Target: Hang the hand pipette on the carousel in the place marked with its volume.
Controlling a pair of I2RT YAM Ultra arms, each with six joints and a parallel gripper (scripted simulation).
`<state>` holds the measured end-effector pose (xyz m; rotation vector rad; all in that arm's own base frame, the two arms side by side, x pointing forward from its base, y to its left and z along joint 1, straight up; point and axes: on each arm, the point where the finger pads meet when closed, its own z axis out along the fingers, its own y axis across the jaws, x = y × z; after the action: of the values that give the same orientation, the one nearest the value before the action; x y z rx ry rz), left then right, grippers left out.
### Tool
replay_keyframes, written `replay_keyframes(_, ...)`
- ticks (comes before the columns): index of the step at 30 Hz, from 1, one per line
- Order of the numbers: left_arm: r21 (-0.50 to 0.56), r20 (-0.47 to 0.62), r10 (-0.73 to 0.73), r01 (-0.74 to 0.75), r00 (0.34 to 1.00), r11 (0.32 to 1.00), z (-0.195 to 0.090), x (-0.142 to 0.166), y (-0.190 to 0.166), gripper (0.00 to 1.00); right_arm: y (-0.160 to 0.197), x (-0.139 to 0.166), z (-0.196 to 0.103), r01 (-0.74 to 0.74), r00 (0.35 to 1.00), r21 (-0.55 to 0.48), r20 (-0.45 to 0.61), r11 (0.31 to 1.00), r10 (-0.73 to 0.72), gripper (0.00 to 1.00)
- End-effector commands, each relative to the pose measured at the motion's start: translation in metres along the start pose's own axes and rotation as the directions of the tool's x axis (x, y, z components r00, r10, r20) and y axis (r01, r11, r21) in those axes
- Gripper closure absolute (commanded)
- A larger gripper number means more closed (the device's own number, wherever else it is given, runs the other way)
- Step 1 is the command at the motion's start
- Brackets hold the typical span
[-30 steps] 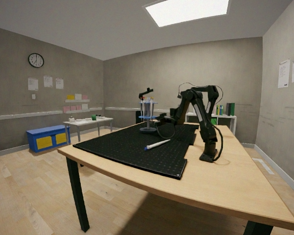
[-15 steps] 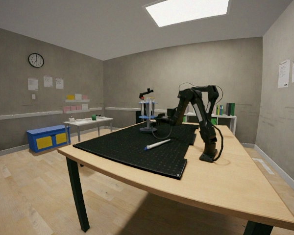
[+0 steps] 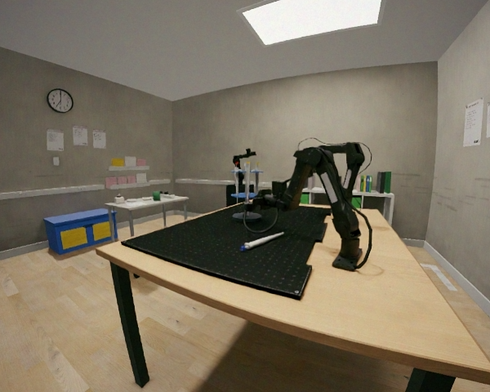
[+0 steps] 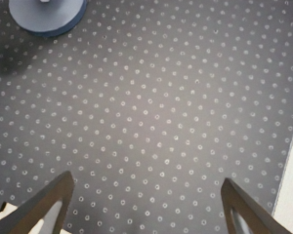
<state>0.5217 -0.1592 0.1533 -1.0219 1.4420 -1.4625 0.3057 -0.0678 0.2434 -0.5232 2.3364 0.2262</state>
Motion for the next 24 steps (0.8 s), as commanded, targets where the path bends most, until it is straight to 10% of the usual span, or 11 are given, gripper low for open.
replay_keyframes(1,-0.002,-0.050,0.005,-0.005,0.999,1.000,0.0046,-0.0089,-0.0020,1.00,-0.0031,-0.0082,-0.0054,0.018,0.999,0.013,0.032,1.000,-0.018,0.00)
replay_keyframes(7,0.002,-0.052,0.003,-0.003,0.999,1.000,0.0002,-0.0064,-0.0033,1.00,-0.0031,-0.0082,-0.0054,0.018,0.999,0.013,0.032,1.000,-0.018,0.00)
replay_keyframes(8,-0.018,-0.050,0.003,-0.004,0.999,1.000,0.0016,-0.0106,0.0048,0.51,-0.0031,-0.0082,-0.0054,0.018,0.999,0.013,0.032,1.000,-0.018,0.00)
replay_keyframes(24,-0.018,-0.052,0.003,-0.004,0.999,1.000,0.0018,-0.0078,0.0048,0.51,-0.0031,-0.0082,-0.0054,0.018,0.999,0.013,0.032,1.000,-0.018,0.00)
